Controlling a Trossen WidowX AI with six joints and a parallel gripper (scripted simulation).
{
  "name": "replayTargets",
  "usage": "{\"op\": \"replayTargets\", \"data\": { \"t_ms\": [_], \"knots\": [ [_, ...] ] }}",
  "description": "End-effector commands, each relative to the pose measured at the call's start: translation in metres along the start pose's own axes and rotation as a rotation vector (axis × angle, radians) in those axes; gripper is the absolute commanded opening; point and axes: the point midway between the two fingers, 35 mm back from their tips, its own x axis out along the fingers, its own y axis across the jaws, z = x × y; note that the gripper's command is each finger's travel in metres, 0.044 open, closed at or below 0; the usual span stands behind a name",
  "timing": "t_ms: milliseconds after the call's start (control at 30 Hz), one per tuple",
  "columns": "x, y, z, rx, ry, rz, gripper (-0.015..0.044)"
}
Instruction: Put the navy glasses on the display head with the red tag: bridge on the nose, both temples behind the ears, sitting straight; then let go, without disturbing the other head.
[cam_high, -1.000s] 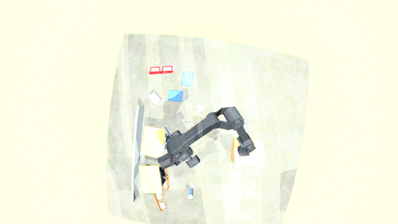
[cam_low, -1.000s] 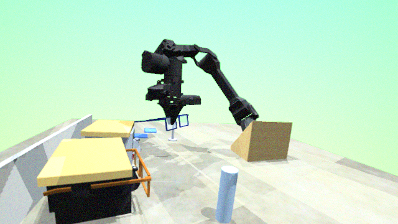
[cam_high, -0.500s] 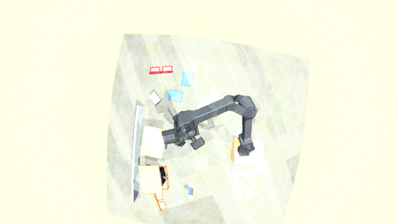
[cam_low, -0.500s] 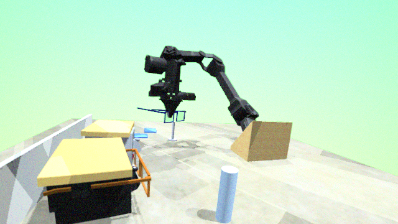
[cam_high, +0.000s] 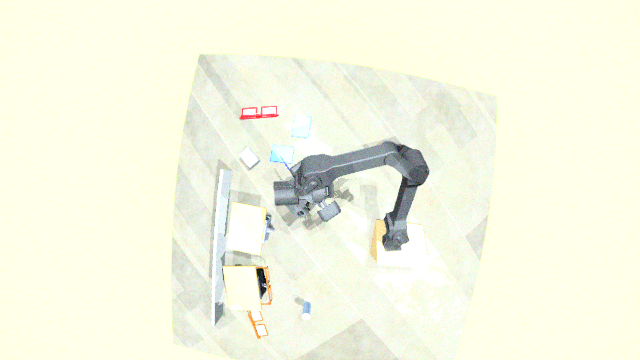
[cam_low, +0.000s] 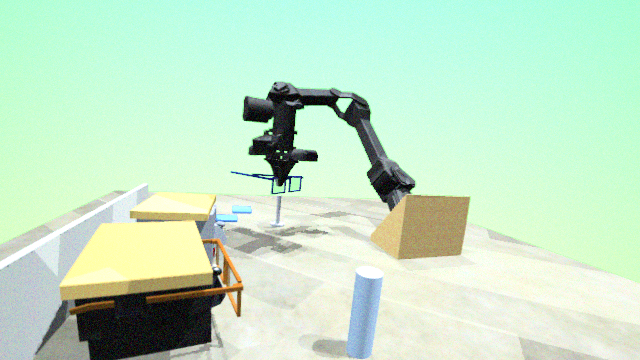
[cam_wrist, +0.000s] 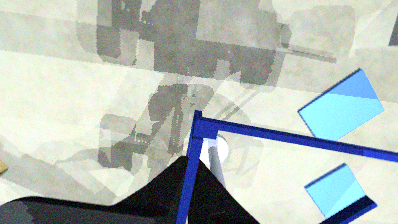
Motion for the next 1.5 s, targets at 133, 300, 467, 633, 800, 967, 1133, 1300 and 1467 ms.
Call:
{"op": "replayTargets", "data": {
  "t_ms": [133,300,467,633,800,967,1133,1300,1467],
  "knots": [
    [0.024,0.000,-0.001,-0.006,0.004,-0.002,0.0000],
    [0.048,-0.001,-0.001,-0.006,0.005,-0.004,0.0000],
    [0.059,0.000,-0.003,-0.005,0.006,-0.005,0.0000],
    [0.059,0.002,-0.001,-0.005,0.006,-0.005,0.0000],
    [0.059,0.007,0.002,-0.006,0.006,-0.005,0.0000],
    [0.059,0.009,0.004,-0.006,0.006,-0.005,0.0000],
    [0.059,0.012,0.007,-0.006,0.006,-0.004,0.0000],
    [0.059,0.016,0.010,-0.006,0.006,-0.004,0.0000],
    [0.059,0.019,0.013,-0.006,0.005,-0.004,0.0000]
  ]
}}
